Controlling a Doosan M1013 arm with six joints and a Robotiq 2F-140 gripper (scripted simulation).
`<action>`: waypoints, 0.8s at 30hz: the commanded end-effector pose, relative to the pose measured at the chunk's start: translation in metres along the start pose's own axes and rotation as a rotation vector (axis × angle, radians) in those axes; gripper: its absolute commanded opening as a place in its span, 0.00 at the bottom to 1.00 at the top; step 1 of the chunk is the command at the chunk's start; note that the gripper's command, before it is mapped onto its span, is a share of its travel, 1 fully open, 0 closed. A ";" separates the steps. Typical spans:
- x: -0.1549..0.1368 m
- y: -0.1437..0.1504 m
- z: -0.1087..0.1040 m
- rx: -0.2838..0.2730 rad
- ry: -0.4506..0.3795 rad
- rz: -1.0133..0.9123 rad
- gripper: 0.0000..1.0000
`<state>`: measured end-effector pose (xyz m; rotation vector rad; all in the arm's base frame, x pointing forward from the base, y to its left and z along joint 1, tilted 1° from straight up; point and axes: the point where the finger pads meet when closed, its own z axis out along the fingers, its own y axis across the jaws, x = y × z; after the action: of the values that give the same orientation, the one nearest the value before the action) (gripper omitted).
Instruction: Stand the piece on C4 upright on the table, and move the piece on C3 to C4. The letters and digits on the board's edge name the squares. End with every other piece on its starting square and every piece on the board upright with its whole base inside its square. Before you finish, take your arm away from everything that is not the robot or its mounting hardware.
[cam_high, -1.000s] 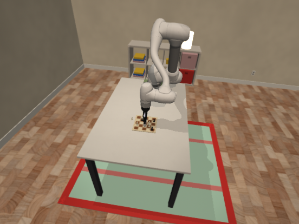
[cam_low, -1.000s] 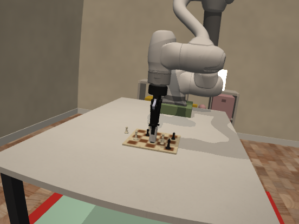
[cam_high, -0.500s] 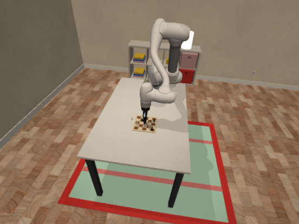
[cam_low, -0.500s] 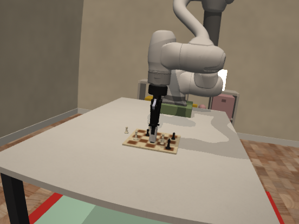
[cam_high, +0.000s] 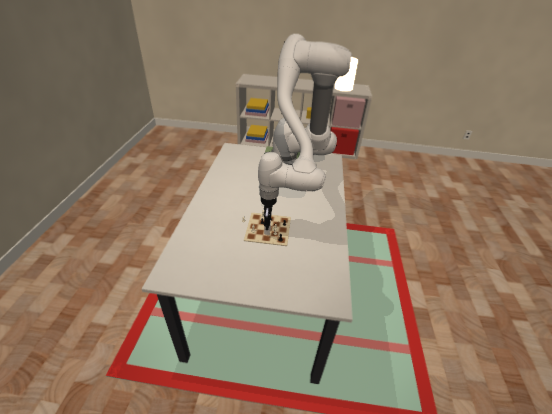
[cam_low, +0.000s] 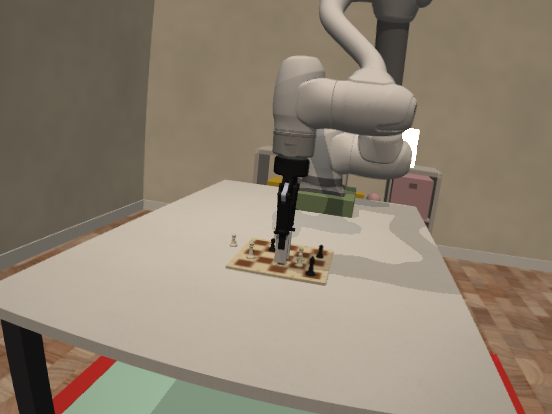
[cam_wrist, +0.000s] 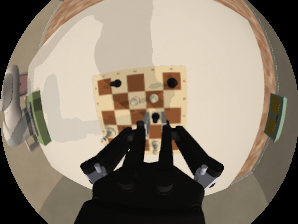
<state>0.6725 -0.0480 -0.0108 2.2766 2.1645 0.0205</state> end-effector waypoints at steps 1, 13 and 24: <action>0.000 0.000 0.000 0.000 0.000 0.000 0.16; 0.000 0.000 0.000 0.000 0.000 0.000 0.20; 0.000 0.000 -0.018 0.000 0.000 0.000 0.20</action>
<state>0.6724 -0.0480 -0.0028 2.2766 2.1644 0.0206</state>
